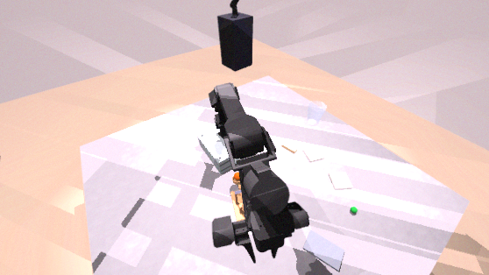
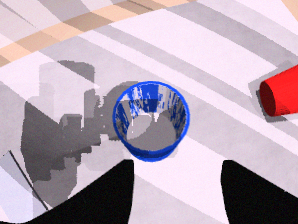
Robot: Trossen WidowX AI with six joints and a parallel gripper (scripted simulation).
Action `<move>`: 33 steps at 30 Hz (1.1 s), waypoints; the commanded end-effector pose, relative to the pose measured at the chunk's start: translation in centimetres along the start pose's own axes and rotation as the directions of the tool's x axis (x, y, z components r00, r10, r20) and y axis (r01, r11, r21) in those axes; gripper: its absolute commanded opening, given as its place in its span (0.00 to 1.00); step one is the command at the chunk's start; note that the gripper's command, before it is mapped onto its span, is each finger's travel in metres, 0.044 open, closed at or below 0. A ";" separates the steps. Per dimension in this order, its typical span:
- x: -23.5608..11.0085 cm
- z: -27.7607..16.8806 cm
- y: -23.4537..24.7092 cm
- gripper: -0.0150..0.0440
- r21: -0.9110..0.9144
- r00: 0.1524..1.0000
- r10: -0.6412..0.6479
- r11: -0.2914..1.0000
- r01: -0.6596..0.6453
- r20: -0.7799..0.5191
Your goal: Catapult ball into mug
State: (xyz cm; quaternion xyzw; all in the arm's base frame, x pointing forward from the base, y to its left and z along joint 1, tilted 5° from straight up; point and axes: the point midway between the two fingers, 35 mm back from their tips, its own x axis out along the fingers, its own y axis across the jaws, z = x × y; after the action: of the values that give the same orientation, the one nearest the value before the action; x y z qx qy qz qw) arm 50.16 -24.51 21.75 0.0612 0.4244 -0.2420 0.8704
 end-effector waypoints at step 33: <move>0.7 -10.4 6.2 0.25 -0.399 0.949 -0.090 0.916 -0.040 -0.302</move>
State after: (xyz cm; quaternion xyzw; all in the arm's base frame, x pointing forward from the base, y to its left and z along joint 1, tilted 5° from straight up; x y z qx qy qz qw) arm 47.30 -17.57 15.12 -0.0543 0.5682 -0.1685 0.8036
